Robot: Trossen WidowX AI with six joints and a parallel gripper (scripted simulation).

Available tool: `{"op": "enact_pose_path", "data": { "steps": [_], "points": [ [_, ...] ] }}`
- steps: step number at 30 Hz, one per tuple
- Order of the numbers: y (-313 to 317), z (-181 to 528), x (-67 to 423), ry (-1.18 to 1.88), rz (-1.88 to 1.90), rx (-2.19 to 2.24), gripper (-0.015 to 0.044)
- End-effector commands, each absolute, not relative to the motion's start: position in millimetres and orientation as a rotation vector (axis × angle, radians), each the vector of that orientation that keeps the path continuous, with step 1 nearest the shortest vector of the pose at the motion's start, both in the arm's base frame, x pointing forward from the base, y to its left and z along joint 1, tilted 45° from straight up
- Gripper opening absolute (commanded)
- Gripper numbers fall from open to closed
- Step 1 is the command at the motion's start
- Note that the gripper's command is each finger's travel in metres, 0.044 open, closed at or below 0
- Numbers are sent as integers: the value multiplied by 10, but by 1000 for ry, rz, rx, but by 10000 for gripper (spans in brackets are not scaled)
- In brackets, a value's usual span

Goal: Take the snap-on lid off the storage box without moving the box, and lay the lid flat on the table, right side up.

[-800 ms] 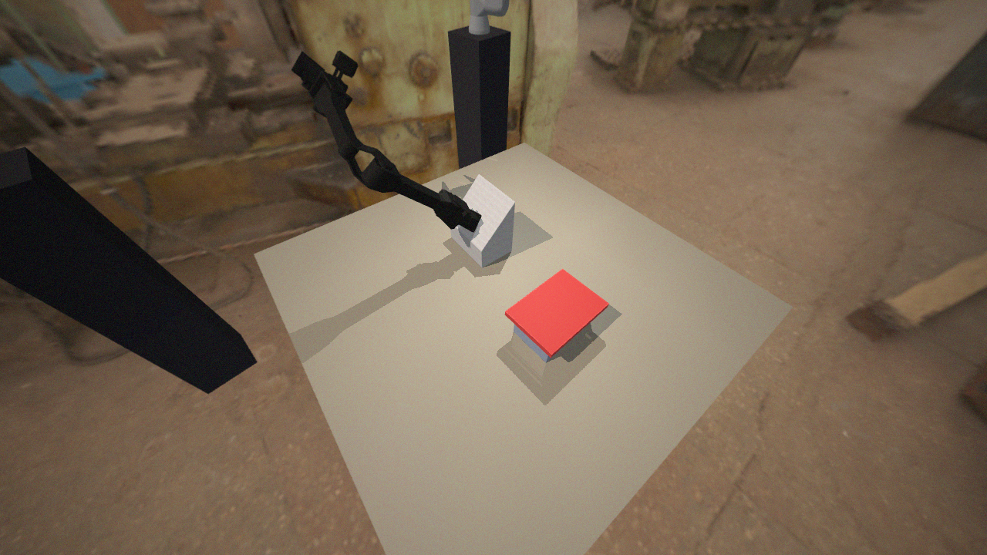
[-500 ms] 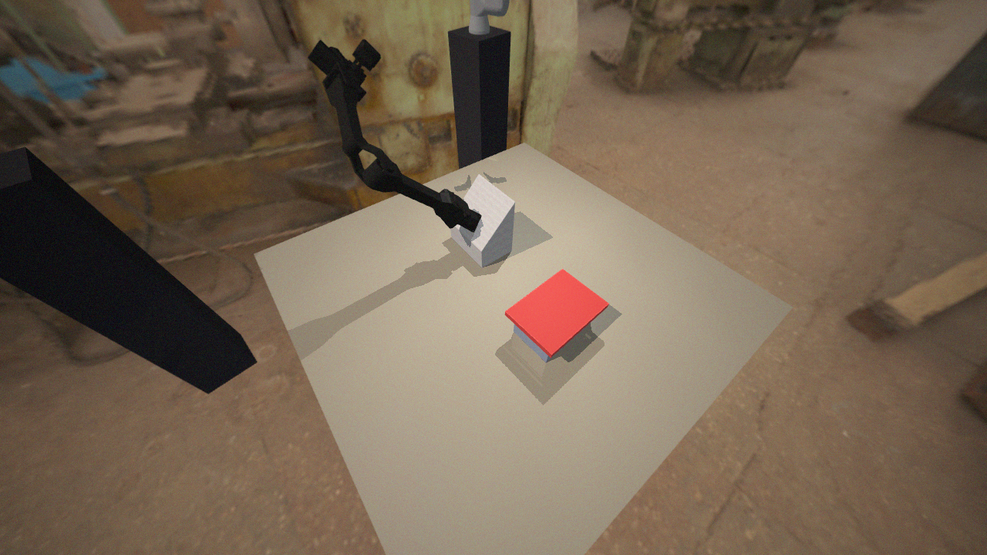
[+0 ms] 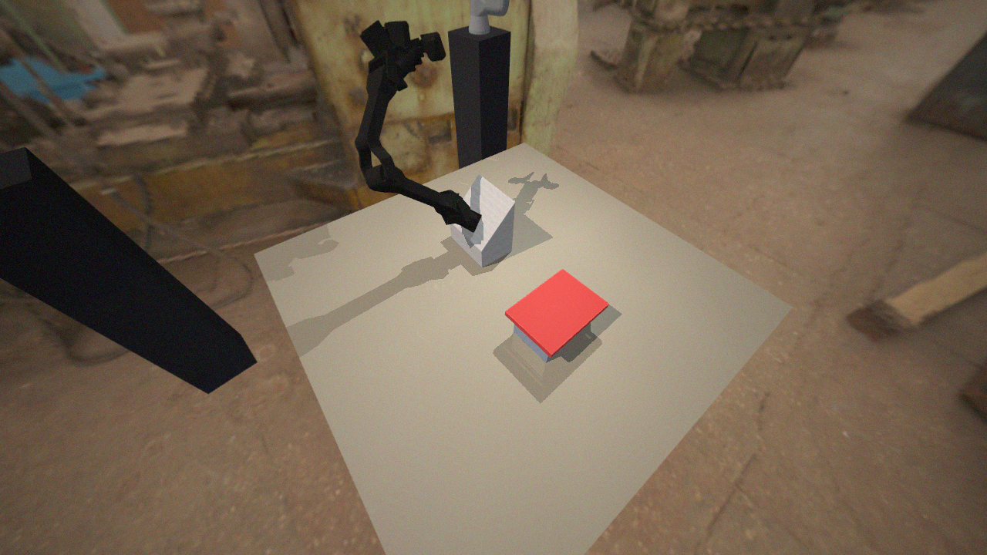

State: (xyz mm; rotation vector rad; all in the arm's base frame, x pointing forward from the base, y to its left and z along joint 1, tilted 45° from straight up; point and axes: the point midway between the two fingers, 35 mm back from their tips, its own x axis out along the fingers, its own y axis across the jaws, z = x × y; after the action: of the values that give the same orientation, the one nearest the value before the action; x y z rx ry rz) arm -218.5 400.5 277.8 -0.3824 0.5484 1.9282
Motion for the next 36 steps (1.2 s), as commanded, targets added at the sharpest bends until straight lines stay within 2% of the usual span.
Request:
{"op": "enact_pose_path", "data": {
  "steps": [1, 6, 9, 16, 19, 26, 29, 36],
  "points": [
    [4176, 2629, -1631, 613, 1735, -309, 235],
    [4301, 2386, -784, 687, 1448, -199, 235],
    [4301, 2314, -528, 708, 1361, -161, 235],
    [4079, 1989, 633, 766, 955, 29, 235],
    [3986, 1921, 871, 767, 867, 69, 235],
    [3344, 1617, 1872, 738, 456, 257, 235],
    [3157, 1552, 2062, 723, 363, 299, 235],
    [2146, 1273, 2723, 618, -60, 487, 235]
  ]
}}
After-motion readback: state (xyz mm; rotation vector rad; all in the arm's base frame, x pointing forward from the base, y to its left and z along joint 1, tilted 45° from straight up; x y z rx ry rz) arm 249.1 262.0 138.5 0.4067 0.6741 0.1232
